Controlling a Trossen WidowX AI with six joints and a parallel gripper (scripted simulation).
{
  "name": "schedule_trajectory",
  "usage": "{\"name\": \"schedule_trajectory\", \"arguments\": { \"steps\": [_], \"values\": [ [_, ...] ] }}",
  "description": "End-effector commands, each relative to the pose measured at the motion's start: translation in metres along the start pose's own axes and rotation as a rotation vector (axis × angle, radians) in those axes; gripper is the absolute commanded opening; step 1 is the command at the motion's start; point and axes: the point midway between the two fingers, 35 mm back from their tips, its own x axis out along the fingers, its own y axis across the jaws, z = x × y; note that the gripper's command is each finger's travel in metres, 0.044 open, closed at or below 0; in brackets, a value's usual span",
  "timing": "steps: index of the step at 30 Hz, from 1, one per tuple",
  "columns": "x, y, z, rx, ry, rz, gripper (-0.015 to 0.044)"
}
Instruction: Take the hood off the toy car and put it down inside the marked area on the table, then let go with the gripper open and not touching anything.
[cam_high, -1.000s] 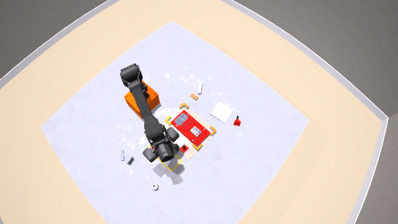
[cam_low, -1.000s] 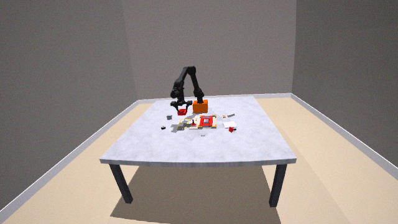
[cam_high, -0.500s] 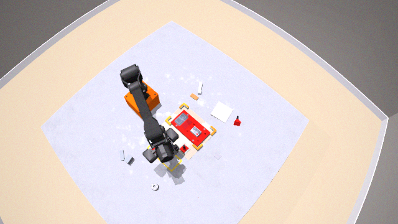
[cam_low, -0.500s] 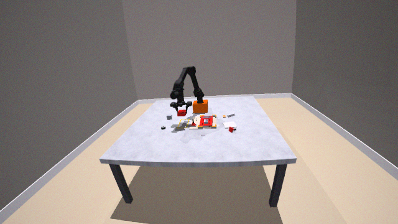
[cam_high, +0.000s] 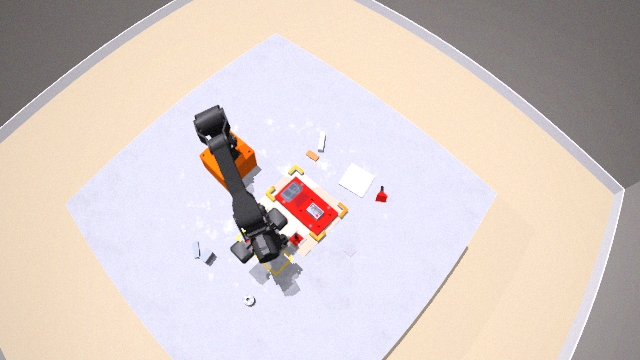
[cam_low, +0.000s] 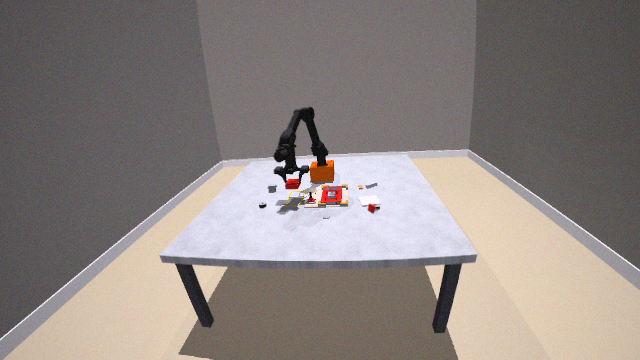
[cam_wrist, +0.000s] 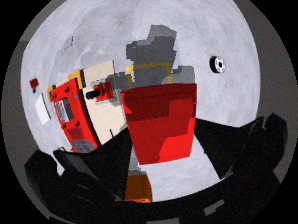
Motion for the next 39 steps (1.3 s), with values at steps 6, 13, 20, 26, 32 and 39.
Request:
{"name": "schedule_trajectory", "arguments": {
  "steps": [6, 13, 20, 26, 32, 39],
  "values": [
    [0.013, 0.001, -0.003, -0.007, 0.015, 0.000, 0.0000],
    [0.019, 0.001, -0.003, -0.007, 0.015, 0.000, 0.0000],
    [0.026, 0.001, -0.004, -0.007, 0.015, 0.000, 0.0000],
    [0.032, 0.001, -0.004, -0.007, 0.015, 0.000, 0.0000],
    [0.037, 0.001, -0.004, -0.007, 0.015, 0.000, 0.0000],
    [0.044, 0.001, -0.005, -0.007, 0.015, 0.000, 0.0000]
  ]
}}
